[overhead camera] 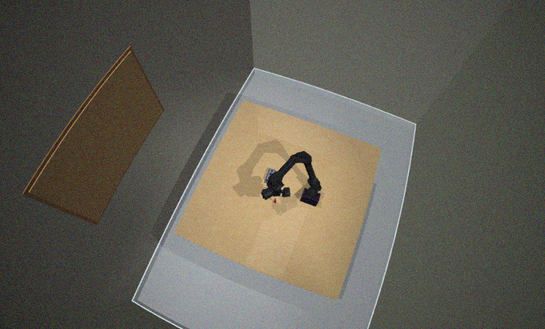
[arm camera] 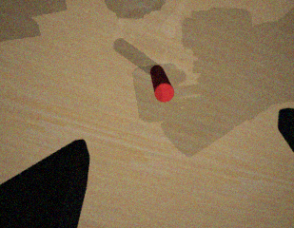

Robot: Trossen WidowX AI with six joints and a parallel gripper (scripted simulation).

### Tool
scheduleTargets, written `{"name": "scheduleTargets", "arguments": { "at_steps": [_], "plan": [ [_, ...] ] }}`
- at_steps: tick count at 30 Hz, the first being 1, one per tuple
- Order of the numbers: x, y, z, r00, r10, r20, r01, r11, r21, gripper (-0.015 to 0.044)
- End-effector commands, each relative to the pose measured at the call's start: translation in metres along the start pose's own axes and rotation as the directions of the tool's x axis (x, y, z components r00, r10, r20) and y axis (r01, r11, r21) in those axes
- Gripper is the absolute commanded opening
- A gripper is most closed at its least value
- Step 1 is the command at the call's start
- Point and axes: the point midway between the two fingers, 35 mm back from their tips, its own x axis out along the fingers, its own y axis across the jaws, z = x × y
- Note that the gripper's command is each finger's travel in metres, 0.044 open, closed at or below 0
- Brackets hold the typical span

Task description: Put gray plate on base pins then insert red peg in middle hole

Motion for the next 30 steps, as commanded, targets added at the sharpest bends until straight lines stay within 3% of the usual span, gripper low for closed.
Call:
{"name": "scheduleTargets", "arguments": {
  "at_steps": [1, 30],
  "plan": [
    [0.024, 0.0, 0.002, 1.0, -0.014, 0.0, 0.014, 1.0, 0.007, 0.044],
    [0.075, 0.003, 0.001, 1.0, -0.011, 0.002, 0.011, 1.0, 0.004, 0.044]
  ]
}}
